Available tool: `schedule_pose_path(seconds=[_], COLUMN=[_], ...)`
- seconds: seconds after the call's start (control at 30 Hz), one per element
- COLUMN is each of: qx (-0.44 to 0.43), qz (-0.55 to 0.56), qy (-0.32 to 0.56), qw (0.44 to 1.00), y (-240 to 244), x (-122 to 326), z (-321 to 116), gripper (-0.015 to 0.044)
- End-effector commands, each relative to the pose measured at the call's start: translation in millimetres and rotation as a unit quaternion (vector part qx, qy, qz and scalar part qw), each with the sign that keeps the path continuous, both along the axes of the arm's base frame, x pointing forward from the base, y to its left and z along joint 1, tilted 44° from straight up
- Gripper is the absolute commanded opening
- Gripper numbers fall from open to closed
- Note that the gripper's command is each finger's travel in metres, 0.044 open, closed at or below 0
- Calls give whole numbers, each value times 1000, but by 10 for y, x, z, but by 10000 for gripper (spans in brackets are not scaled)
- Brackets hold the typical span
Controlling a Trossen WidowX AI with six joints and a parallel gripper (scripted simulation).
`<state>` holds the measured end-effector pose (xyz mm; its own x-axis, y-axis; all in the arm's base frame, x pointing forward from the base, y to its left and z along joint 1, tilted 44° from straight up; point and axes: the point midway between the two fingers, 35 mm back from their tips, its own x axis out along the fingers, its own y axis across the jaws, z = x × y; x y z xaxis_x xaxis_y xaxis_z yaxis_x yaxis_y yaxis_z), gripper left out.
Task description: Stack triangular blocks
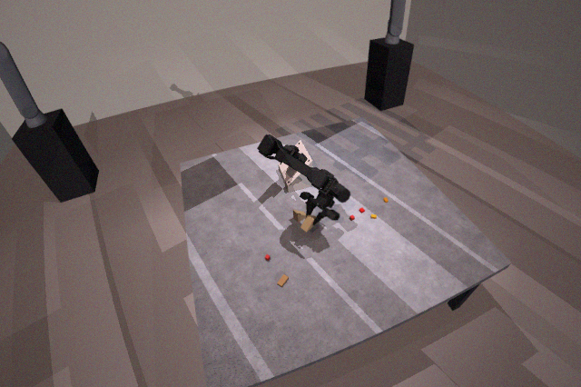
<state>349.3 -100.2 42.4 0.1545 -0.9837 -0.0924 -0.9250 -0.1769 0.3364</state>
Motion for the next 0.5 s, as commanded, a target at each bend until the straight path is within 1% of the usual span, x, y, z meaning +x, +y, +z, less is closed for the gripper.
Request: schedule_pose_path(seconds=[0.0, 0.3, 0.47], qx=[-3, 0, 26], qz=[1, 1, -9], qy=[-8, -4, -71], qw=[1000, 1000, 997], y=[22, 15, 3], x=[12, 0, 22], z=[77, 43, 38], gripper=[0, 0, 0])
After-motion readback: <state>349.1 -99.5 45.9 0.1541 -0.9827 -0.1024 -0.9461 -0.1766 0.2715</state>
